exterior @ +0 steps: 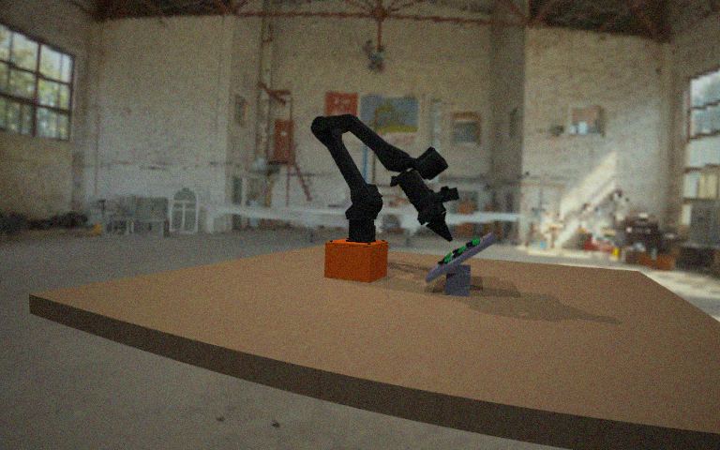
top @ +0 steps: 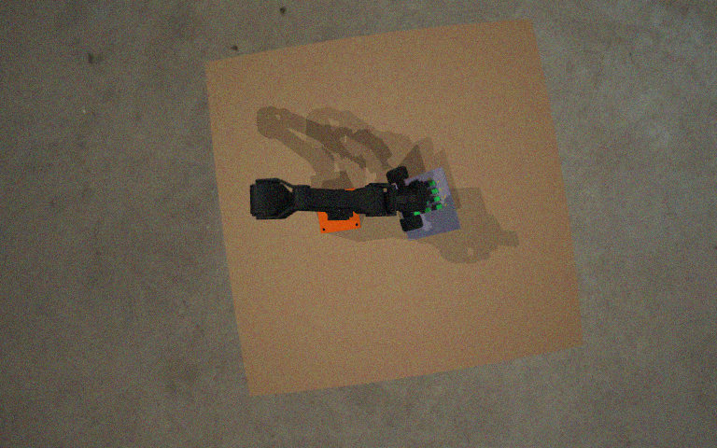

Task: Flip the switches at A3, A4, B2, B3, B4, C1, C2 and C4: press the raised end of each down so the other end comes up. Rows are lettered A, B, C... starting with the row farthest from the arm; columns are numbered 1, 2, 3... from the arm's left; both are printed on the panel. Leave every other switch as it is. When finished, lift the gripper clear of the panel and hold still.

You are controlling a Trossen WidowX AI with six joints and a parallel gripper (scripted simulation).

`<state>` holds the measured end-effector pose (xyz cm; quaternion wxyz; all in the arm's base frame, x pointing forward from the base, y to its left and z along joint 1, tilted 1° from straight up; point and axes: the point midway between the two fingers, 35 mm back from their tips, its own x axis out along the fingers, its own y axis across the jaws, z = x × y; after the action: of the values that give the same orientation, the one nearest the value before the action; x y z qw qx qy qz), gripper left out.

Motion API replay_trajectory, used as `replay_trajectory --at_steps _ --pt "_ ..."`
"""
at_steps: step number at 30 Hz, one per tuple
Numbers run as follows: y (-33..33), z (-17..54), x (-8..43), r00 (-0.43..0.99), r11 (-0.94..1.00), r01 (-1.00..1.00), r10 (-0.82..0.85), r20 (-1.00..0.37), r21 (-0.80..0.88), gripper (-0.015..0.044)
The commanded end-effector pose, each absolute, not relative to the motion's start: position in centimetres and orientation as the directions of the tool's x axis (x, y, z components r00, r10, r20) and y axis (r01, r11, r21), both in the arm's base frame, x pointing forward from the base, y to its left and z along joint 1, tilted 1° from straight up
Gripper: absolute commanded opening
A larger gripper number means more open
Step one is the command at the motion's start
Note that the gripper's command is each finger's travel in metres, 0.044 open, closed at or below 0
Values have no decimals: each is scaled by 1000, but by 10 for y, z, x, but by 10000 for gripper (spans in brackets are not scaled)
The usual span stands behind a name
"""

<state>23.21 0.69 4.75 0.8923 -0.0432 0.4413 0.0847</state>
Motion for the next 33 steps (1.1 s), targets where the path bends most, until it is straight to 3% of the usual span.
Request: replay_trajectory --at_steps 1,33 --pt "8 37 234 585 982 -187 112 -804 0 0" --pt "10 25 242 585 982 -187 112 -803 0 0"
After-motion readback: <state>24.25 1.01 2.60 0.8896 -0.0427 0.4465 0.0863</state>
